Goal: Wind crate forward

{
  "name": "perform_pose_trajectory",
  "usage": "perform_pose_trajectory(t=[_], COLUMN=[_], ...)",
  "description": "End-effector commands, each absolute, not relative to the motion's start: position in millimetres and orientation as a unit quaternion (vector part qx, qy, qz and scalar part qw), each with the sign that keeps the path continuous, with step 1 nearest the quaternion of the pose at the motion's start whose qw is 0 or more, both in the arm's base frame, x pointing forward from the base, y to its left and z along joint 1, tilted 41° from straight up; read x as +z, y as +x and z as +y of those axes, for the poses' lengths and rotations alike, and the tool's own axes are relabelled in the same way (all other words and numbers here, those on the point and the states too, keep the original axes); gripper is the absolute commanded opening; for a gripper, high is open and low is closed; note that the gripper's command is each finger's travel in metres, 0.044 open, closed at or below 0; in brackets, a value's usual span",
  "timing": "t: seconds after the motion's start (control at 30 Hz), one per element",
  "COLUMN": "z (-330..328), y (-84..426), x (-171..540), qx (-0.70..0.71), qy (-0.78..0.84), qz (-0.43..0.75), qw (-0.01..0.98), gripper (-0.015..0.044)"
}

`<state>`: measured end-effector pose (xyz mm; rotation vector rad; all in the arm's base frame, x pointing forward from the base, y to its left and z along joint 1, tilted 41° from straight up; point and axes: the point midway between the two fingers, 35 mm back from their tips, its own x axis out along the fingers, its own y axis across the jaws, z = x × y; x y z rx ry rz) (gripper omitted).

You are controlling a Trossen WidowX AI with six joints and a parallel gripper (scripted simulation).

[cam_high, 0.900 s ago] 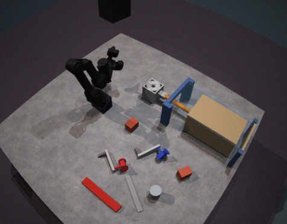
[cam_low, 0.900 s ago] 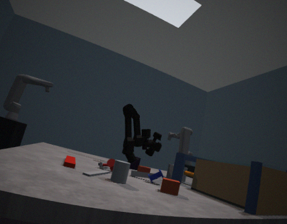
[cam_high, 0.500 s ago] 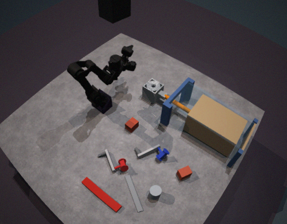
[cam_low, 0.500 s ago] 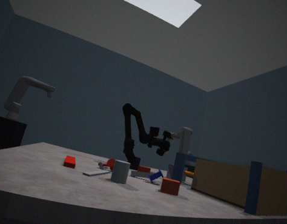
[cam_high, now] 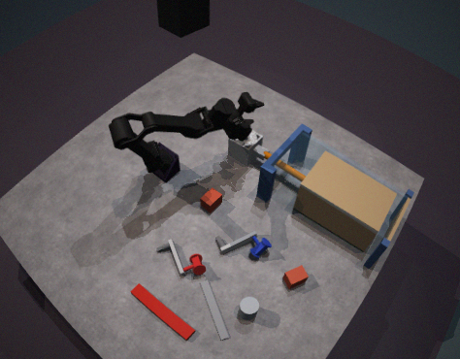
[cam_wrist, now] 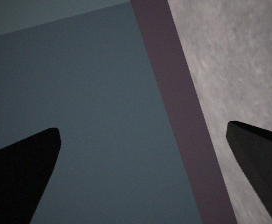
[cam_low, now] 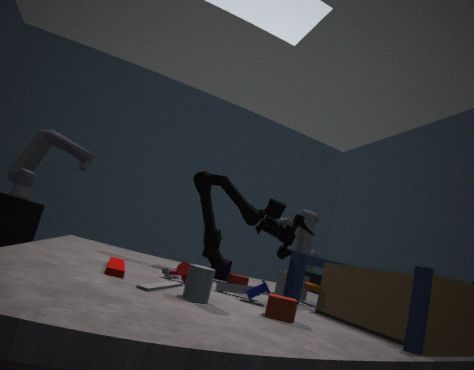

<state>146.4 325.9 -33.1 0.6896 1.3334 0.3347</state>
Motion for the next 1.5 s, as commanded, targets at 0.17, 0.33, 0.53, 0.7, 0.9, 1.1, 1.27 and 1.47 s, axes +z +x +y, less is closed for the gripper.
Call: perform_pose_trajectory(t=[0.17,0.33,0.53,0.7,0.9,1.1,1.27,1.47], z=[251.8,192.9,110.4,38.8,-43.4,-102.7,-103.9,-109.8], y=[273.4,317.8,348.6,353.3,334.5,301.6,300.8,304.0], x=[3.4,30.7,70.9,108.6,157.3,199.4,200.3,191.3], qx=[0.015,-0.063,-0.155,-0.226,-0.302,-0.353,-0.354,-0.354], qy=[0.227,0.167,0.086,0.017,-0.060,-0.116,-0.118,-0.118], qz=[0.515,0.492,0.484,0.495,0.525,0.562,0.563,0.563], qw=[0.827,0.852,0.857,0.839,0.793,0.739,0.737,0.737], gripper=[0.0440,0.0440,0.0440,0.0440,0.0440,0.0440,0.0440,0.0440])
